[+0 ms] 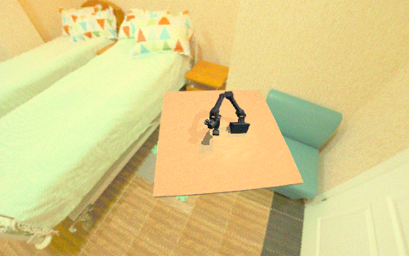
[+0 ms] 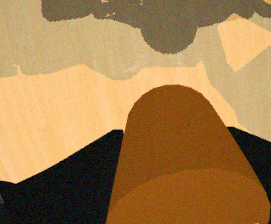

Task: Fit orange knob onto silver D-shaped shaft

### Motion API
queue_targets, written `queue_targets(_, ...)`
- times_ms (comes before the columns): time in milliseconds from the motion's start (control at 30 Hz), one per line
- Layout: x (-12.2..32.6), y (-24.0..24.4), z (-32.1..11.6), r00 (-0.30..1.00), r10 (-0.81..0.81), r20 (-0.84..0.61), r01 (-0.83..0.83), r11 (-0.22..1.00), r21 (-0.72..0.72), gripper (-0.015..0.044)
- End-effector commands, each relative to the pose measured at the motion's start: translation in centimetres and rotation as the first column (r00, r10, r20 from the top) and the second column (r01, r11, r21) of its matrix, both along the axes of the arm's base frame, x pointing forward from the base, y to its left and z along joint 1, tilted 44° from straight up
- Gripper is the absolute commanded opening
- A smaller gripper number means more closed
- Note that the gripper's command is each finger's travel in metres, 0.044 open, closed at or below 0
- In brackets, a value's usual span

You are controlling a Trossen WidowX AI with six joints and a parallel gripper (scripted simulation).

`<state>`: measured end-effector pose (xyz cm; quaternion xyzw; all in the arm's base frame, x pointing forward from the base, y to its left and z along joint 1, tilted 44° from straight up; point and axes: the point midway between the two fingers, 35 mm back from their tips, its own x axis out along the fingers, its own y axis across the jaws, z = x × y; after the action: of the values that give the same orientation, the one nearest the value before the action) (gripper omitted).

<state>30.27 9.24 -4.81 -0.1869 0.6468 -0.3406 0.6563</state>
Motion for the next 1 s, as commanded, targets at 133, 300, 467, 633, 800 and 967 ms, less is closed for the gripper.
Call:
queue_targets(133,0.3,2.0,2.0,1.000,-0.001,0.014,0.001,1.000,0.010,0.0000)
queue_targets(300,0.3,3.1,3.2,1.000,-0.001,0.014,0.001,1.000,0.009,0.0000)
queue_targets(467,0.3,3.6,3.8,1.000,-0.002,0.013,0.002,1.000,0.008,0.0000)
queue_targets(633,0.8,2.7,4.3,1.000,0.000,0.013,0.000,1.000,0.013,0.0000)
queue_targets(800,1.4,1.5,5.1,1.000,0.002,0.013,-0.002,1.000,0.020,0.0000)
queue_targets(967,1.9,0.2,5.9,1.000,0.003,0.013,-0.004,1.000,0.024,0.0000)
